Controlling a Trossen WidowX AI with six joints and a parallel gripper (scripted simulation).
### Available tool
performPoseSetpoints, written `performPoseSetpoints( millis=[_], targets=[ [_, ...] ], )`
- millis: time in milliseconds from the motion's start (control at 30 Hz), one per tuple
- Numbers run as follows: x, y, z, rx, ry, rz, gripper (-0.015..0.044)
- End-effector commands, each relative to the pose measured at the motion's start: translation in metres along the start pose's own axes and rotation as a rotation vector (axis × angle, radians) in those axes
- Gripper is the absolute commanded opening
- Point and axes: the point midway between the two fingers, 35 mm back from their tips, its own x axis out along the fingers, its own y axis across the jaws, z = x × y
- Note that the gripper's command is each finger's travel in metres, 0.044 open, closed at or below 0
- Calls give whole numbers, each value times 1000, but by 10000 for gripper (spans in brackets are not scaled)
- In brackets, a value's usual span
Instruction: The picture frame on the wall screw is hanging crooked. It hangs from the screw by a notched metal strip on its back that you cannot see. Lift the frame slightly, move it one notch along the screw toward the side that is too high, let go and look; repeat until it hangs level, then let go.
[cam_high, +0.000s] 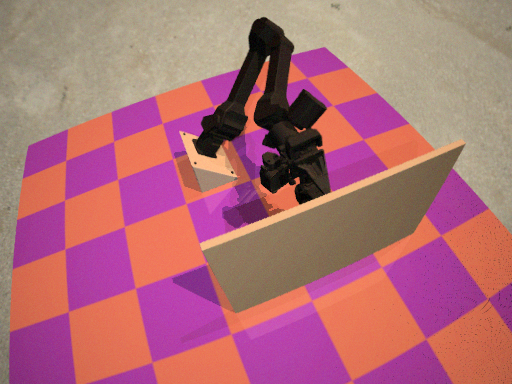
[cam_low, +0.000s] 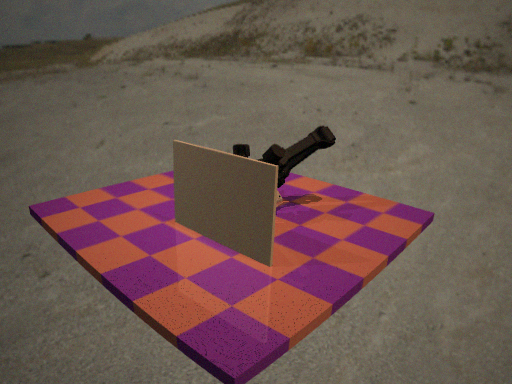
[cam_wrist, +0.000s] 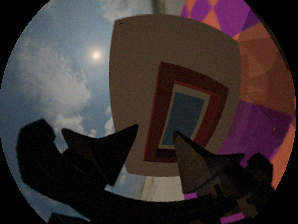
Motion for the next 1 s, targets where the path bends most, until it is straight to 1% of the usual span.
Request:
performPoseSetpoints(
  millis=[0,167,967],
  targets=[
    [8,0,-1,-7,4,0,260],
    [13,0,0,-7,4,0,260],
    [13,0,0,-7,4,0,260]
  ],
)
